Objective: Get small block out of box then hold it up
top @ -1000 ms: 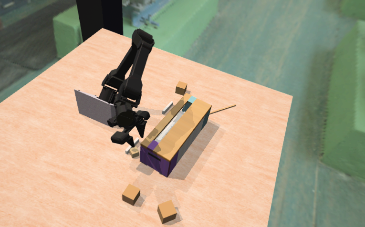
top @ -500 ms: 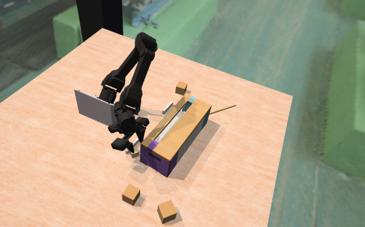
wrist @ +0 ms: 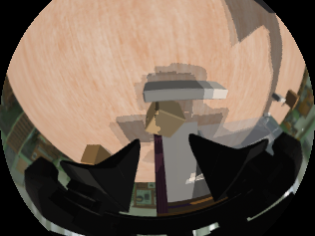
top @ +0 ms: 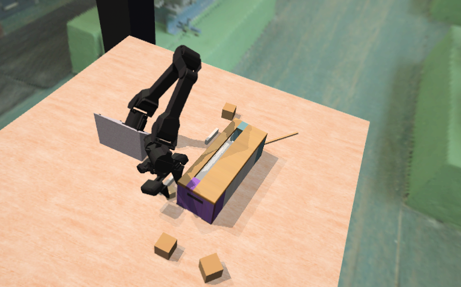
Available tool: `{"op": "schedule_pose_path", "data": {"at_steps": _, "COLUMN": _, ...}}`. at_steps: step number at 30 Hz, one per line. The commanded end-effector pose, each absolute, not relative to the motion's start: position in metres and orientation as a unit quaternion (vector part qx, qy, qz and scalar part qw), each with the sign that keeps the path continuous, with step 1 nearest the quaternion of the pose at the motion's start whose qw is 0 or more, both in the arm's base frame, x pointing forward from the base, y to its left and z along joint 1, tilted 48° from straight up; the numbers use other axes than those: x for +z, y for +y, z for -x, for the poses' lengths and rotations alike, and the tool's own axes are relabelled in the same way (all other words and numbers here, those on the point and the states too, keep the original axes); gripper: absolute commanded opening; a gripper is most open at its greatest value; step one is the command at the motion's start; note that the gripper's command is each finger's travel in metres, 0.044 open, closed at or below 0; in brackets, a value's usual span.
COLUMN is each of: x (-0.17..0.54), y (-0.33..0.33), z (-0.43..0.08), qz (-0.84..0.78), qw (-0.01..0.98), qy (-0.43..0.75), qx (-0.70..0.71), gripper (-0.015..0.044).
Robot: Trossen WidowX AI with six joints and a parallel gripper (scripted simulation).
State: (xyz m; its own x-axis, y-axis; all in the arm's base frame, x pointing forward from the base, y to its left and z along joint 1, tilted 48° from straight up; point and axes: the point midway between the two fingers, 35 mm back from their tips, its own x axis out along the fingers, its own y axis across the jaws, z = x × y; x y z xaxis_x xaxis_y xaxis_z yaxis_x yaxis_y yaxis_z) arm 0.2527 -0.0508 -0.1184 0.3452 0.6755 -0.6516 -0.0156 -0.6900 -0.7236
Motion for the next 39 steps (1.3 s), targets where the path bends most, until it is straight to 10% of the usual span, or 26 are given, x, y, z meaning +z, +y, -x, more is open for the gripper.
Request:
{"op": "schedule_pose_path", "data": {"at_steps": 1, "x": -0.123, "y": -0.044, "z": -0.25, "qz": 0.748, "qw": 0.332, "qy": -0.22, "qx": 0.53, "gripper": 0.0285}}
{"op": "schedule_pose_path", "data": {"at_steps": 16, "x": -0.136, "y": -0.028, "z": -0.247, "qz": 0.748, "qw": 0.333, "qy": -0.222, "qx": 0.529, "gripper": 0.0285}}
{"op": "schedule_pose_path", "data": {"at_steps": 29, "x": -0.126, "y": -0.042, "z": -0.25, "qz": 0.749, "qw": 0.331, "qy": -0.221, "qx": 0.53, "gripper": 0.0003}}
{"op": "schedule_pose_path", "data": {"at_steps": 39, "x": -0.094, "y": -0.076, "z": -0.253, "qz": 0.75, "qw": 0.329, "qy": -0.221, "qx": 0.529, "gripper": 0.0}}
